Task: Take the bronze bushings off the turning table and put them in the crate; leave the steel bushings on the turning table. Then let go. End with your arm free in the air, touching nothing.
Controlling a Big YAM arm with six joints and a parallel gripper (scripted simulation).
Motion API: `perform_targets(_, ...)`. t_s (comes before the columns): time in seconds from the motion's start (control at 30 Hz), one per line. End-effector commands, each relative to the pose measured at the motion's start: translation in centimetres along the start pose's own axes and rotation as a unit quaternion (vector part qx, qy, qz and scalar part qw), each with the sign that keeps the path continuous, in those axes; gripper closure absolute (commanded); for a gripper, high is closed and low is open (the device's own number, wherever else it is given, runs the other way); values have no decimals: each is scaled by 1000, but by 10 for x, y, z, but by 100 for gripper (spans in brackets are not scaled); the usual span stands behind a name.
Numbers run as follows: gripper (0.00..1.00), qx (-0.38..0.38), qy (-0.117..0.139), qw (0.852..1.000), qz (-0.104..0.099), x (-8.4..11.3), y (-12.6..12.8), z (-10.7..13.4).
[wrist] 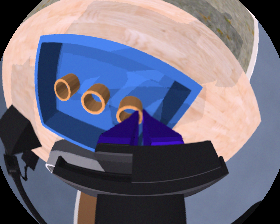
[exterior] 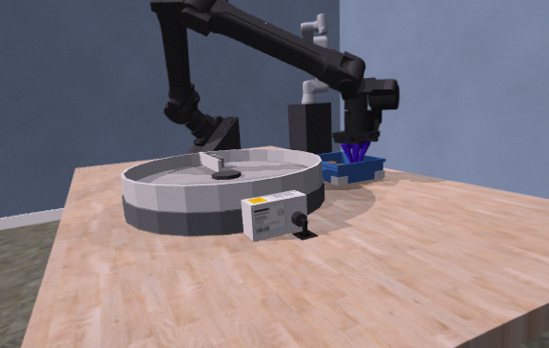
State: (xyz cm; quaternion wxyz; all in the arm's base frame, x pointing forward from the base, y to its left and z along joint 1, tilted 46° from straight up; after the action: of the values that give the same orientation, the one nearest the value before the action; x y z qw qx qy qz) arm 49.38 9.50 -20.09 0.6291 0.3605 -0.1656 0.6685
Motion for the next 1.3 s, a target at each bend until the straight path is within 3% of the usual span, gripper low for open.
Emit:
perform_targets(0.0, 100, -9, -5, 1000, 19, 12, -14, 8)
perform_targets(1.27, 100, -9, -5, 1000, 22, 17, -19, 8)
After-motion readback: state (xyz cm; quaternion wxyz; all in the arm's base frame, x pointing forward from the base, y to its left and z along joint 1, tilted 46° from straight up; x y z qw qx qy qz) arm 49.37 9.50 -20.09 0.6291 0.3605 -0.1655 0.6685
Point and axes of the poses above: the point where the finger pads meet when closed, its own x axis back along the fingers, its own y axis across the jaws, z = x × y, the point moved 4 cm from there along x, back along the fingers, and after that the axes turned 3 degrees about -x, right-handed, at the moved point
